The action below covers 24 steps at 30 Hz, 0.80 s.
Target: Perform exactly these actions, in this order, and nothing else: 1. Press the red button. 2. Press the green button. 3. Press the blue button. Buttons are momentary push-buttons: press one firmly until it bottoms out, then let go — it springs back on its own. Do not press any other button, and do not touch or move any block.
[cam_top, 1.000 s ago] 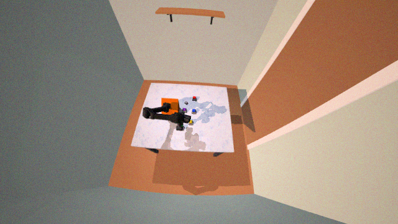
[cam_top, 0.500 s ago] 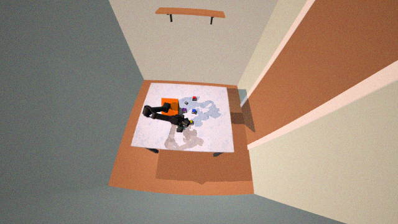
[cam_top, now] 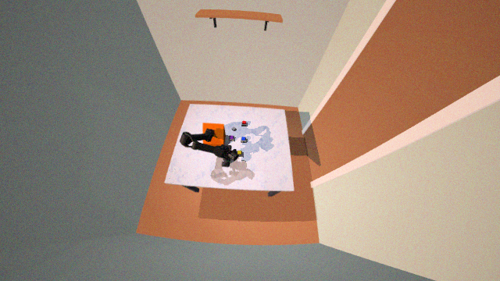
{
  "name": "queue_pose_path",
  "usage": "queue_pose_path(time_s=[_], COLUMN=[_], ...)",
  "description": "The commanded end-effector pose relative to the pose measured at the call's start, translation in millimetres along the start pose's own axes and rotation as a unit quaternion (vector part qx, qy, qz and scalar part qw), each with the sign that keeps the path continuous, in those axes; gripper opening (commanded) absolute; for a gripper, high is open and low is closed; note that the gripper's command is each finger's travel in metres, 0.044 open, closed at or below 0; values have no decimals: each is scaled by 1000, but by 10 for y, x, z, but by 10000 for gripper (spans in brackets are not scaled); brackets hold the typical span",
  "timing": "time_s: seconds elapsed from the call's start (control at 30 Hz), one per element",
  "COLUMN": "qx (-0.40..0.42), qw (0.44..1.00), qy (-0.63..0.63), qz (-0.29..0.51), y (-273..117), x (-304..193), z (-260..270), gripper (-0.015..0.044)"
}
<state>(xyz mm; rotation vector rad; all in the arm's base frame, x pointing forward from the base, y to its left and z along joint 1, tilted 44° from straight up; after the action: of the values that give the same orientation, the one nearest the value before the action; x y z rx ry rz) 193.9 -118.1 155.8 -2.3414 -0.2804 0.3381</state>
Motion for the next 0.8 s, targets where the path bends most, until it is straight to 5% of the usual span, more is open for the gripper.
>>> queue_pose_path(time_s=[0.0,0.53,0.77], qx=[3,3,3], qw=[1000,1000,1000], qy=[-2,-2,-2], qz=[0,0,0], y=[27,27,-301], x=[-5,-5,-3], z=[11,11,9], gripper=[20,20,20])
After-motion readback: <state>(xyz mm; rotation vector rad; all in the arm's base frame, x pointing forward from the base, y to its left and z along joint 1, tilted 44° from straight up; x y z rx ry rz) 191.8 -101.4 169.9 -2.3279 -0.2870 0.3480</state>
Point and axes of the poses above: the point midway between the two fingers, 35 mm back from their tips, its own y axis out along the fingers, its own z axis across the jaws, x = y × z, the point moved 6 cm from there along -y, back along the fingers, and after that the axes turned 14 degrees about -y, right-handed, at the moved point
